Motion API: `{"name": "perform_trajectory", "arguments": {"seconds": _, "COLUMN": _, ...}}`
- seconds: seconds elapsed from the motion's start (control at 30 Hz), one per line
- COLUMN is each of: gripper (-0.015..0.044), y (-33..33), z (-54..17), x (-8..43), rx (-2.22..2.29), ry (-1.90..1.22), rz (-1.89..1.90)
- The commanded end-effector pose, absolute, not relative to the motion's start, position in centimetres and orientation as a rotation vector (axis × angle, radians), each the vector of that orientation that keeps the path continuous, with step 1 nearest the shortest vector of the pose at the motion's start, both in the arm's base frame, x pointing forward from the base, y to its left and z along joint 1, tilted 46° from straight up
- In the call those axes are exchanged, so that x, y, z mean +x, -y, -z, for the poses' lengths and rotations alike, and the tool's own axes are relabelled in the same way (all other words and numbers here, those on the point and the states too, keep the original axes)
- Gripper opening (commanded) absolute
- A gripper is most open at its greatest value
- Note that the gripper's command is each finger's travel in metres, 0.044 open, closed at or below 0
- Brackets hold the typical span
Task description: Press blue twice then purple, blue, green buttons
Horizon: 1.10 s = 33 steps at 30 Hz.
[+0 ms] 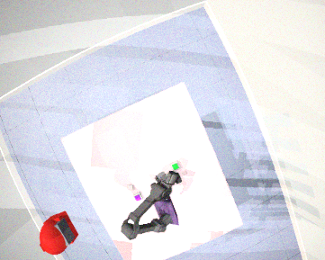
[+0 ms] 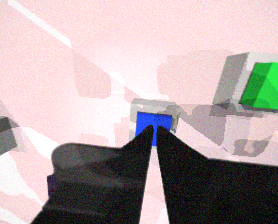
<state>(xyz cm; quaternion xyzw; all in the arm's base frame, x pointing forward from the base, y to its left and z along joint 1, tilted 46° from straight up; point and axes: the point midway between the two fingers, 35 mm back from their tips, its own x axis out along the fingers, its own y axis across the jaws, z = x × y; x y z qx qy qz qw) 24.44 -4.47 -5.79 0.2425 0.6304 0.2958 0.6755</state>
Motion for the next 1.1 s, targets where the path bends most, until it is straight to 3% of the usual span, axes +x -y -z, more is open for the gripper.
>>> {"name": "perform_trajectory", "arguments": {"seconds": 0.0, "gripper": 0.0020, "y": 4.3, "z": 5.9, "x": 24.2, "rx": 0.557, "ry": -1.423, "rz": -0.667}}
{"name": "perform_trajectory", "arguments": {"seconds": 0.57, "gripper": 0.0020, "y": 11.1, "z": -0.8, "x": 24.0, "rx": 0.555, "ry": -1.426, "rz": -0.664}}
{"name": "perform_trajectory", "arguments": {"seconds": 0.77, "gripper": 0.0020, "y": 11.6, "z": -0.6, "x": 24.4, "rx": 0.555, "ry": -1.425, "rz": -0.662}}
{"name": "perform_trajectory", "arguments": {"seconds": 1.07, "gripper": 0.0020, "y": 16.9, "z": 4.4, "x": 29.5, "rx": 0.550, "ry": -1.422, "rz": -0.660}}
